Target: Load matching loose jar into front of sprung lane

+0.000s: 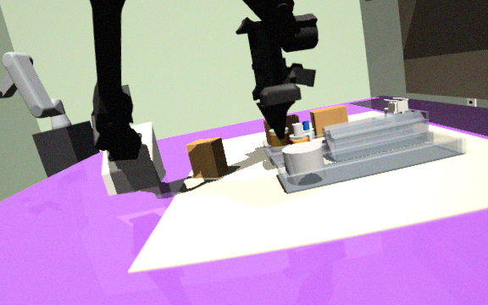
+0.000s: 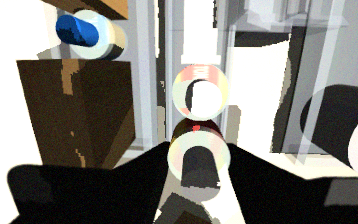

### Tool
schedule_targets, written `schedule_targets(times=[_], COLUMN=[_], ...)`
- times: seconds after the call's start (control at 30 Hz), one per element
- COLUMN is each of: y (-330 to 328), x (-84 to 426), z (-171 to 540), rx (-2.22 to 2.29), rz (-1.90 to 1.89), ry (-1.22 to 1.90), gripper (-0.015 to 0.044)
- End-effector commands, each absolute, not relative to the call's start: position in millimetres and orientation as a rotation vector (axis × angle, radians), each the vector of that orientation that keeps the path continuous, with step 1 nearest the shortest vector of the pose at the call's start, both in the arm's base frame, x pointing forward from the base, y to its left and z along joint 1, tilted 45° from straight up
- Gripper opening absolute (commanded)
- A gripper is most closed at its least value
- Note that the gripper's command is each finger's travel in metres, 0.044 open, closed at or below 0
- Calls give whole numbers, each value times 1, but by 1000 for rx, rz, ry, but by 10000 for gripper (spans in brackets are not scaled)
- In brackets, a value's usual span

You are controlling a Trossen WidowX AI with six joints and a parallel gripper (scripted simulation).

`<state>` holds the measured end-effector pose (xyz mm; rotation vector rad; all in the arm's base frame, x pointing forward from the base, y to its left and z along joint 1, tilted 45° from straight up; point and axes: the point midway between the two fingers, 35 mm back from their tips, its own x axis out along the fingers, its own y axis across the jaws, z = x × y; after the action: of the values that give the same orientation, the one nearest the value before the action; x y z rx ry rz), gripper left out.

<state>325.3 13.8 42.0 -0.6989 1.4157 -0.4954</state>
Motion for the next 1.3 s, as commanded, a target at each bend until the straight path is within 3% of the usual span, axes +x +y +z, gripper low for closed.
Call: schedule_targets(times=[0.0, 1.27], y=[14, 10], x=[331, 334], z=[44, 40], rx=[-697, -697], rz=[-501, -501], ry=[1392, 1392], gripper=[0, 0])
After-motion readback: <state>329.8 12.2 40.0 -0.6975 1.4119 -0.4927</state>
